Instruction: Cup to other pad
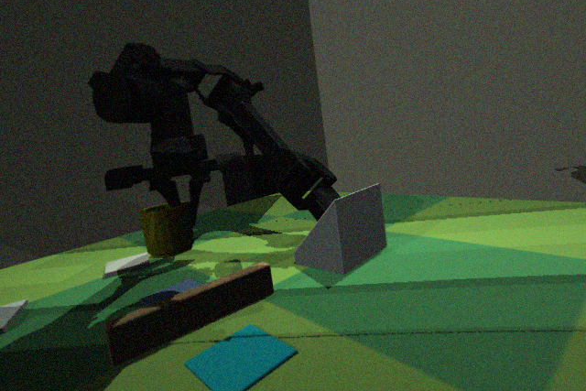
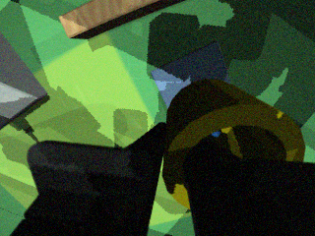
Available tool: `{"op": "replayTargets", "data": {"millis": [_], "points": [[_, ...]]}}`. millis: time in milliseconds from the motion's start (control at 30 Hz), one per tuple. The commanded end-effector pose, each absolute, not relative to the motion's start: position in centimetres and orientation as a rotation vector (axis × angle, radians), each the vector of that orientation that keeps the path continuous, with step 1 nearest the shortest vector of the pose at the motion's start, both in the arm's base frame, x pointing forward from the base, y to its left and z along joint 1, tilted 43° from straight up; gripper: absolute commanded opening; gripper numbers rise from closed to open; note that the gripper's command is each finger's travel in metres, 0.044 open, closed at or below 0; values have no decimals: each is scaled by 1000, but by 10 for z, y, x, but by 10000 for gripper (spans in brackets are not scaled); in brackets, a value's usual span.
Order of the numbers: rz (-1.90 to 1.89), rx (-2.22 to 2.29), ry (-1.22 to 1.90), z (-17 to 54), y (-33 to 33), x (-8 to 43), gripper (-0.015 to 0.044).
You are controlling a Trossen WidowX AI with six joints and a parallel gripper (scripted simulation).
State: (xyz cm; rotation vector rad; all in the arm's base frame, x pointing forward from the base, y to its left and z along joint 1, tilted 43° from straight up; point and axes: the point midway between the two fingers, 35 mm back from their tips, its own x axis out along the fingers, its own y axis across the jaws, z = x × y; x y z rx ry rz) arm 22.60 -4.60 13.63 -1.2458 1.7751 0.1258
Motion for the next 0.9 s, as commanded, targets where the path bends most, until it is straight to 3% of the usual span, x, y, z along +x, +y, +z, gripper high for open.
{"op": "replayTargets", "data": {"millis": [0, 867], "points": [[127, -1247, 1774, 136, -46, 226, 0], [129, -1239, 1771, 105, -12, 240, 0]]}}
